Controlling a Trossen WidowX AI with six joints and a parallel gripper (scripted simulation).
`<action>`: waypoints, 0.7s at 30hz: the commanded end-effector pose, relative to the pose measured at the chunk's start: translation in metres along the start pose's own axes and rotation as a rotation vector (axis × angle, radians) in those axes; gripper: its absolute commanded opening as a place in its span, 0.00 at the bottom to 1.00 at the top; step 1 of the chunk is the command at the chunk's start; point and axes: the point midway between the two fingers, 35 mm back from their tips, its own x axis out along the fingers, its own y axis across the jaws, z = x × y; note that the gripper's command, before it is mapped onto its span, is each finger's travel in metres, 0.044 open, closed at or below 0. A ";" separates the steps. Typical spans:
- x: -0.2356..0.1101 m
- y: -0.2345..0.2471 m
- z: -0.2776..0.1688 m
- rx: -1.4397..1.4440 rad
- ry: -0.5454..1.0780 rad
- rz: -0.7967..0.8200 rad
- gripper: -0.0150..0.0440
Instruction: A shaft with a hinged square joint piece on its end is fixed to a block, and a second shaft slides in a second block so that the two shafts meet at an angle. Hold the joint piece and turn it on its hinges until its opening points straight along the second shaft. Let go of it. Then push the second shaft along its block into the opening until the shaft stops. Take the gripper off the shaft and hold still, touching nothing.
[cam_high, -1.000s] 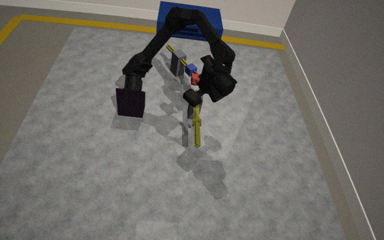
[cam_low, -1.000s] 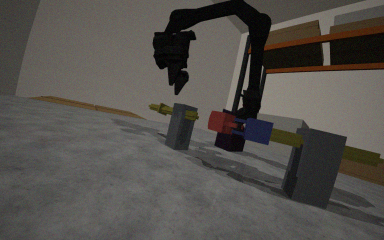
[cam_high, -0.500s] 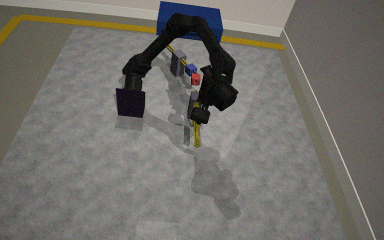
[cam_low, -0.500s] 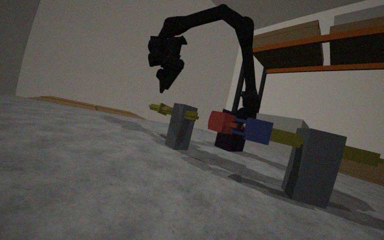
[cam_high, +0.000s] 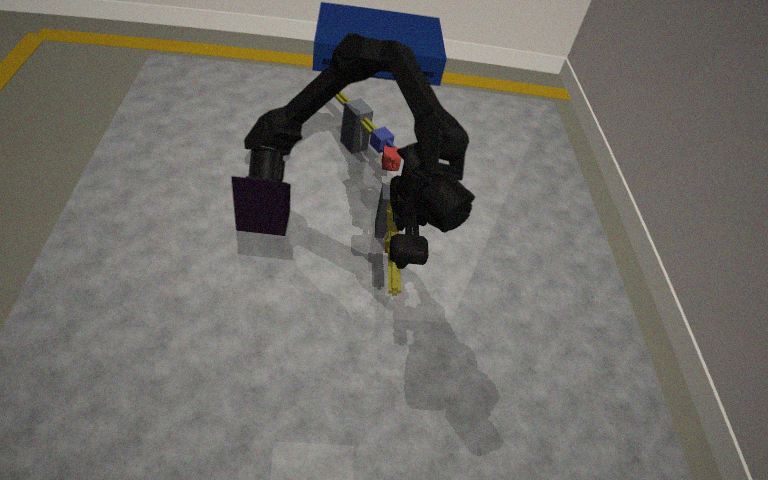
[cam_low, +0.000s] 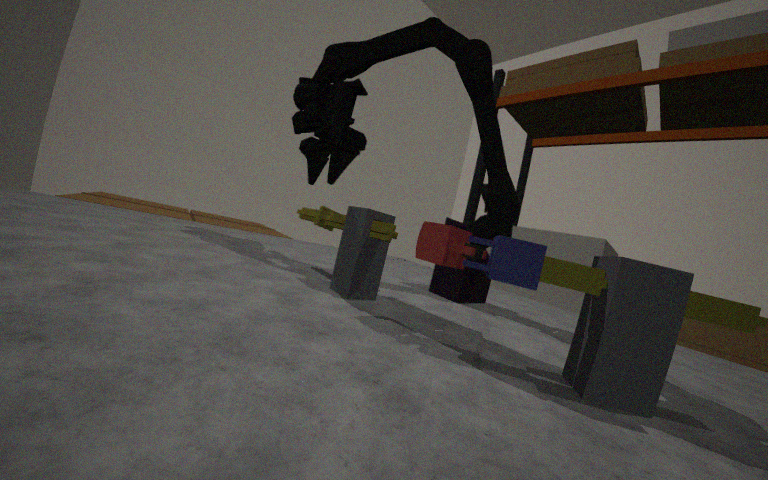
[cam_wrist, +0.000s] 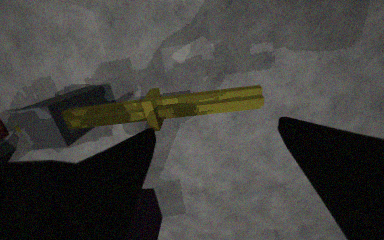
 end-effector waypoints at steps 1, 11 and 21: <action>0.003 -0.003 0.000 0.065 -0.006 -0.006 1.00; 0.019 -0.005 0.000 0.407 -0.041 0.001 1.00; 0.034 -0.006 -0.001 0.749 -0.074 0.021 1.00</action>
